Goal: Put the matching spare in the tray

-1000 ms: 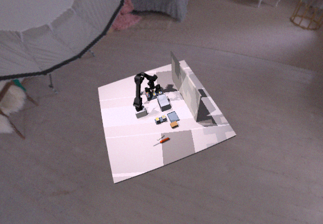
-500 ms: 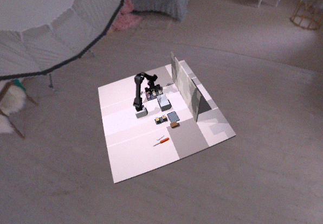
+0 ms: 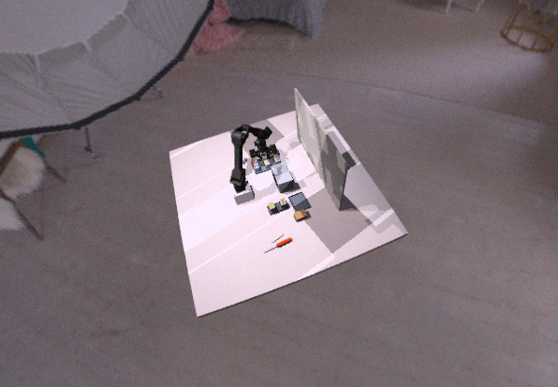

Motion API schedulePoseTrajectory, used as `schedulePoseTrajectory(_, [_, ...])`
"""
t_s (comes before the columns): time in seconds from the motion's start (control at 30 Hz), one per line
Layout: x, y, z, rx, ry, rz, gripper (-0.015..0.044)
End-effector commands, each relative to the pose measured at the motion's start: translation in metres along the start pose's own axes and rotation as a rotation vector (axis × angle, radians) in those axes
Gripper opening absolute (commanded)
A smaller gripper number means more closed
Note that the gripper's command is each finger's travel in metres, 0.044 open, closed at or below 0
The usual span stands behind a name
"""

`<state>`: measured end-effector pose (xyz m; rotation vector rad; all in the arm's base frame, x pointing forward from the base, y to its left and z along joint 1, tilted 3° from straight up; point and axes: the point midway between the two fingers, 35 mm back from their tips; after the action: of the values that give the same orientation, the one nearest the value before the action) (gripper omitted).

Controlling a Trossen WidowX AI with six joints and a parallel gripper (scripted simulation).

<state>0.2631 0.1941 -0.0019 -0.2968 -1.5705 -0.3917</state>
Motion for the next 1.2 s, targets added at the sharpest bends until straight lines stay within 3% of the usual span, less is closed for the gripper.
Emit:
schedulePoseTrajectory(0.0, [0.034, 0.004, -0.003, 0.0, -0.016, -0.016, 0.0])
schedulePoseTrajectory(0.13, [0.061, 0.001, -0.001, 0.0, -0.017, -0.015, 0.0])
schedulePoseTrajectory(0.53, [0.063, 0.001, 0.0, -0.002, -0.011, -0.013, 0.0])
schedulePoseTrajectory(0.93, [0.135, -0.003, 0.0, 0.0, -0.017, -0.015, 0.0])
schedulePoseTrajectory(1.17, [0.136, -0.006, -0.007, 0.0, -0.018, -0.014, 0.0])
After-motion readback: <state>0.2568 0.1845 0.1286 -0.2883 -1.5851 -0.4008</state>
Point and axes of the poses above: the point midway between the two fingers, 35 mm back from their tips, its own x axis back along the fingers, its own z axis across the jaws, y = z × x, and after that the axes turned 12 degrees about -x, right-handed
